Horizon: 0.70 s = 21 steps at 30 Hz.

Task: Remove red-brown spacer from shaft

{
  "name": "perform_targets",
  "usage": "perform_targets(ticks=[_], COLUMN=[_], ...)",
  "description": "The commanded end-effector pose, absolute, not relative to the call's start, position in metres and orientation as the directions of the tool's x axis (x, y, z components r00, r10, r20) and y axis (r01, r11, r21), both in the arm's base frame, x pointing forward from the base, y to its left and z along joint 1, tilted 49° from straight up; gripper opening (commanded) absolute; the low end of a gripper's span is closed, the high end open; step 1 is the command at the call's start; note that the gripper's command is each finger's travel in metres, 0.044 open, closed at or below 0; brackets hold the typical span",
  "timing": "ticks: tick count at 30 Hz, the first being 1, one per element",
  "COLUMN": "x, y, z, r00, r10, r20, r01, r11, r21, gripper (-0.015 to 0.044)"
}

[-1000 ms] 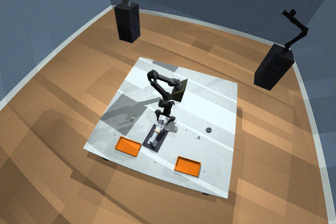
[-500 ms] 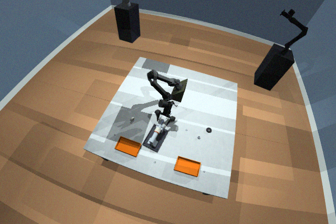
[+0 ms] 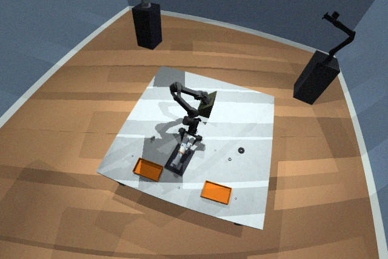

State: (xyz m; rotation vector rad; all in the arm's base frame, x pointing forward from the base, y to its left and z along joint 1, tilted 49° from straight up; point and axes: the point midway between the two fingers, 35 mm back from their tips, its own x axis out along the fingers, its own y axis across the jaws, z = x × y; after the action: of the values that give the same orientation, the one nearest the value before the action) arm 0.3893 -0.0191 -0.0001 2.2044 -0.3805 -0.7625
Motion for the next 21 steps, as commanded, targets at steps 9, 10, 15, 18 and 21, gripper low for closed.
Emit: perform_targets(ticks=[9, 10, 15, 18, 21], x=[0.3992, 0.3992, 0.3962, 0.3962, 0.3962], y=[-0.0220, -0.0220, -0.0226, -0.0226, -0.0226], z=[-0.0015, -0.0015, -0.0028, -0.0028, -0.0028], r00=[0.784, 0.784, 0.779, 0.779, 0.779], r10=[-0.478, -0.478, -0.483, -0.483, -0.483], r20=[-0.396, -0.396, -0.401, -0.401, -0.401], r01=[-0.032, -0.032, -0.032, -0.032, -0.032], r11=[-0.668, -0.668, -0.668, -0.668, -0.668], r21=[0.744, 0.744, 0.743, 0.743, 0.743], gripper=[0.0440, 0.0440, 0.0309, 0.0230, 0.0151])
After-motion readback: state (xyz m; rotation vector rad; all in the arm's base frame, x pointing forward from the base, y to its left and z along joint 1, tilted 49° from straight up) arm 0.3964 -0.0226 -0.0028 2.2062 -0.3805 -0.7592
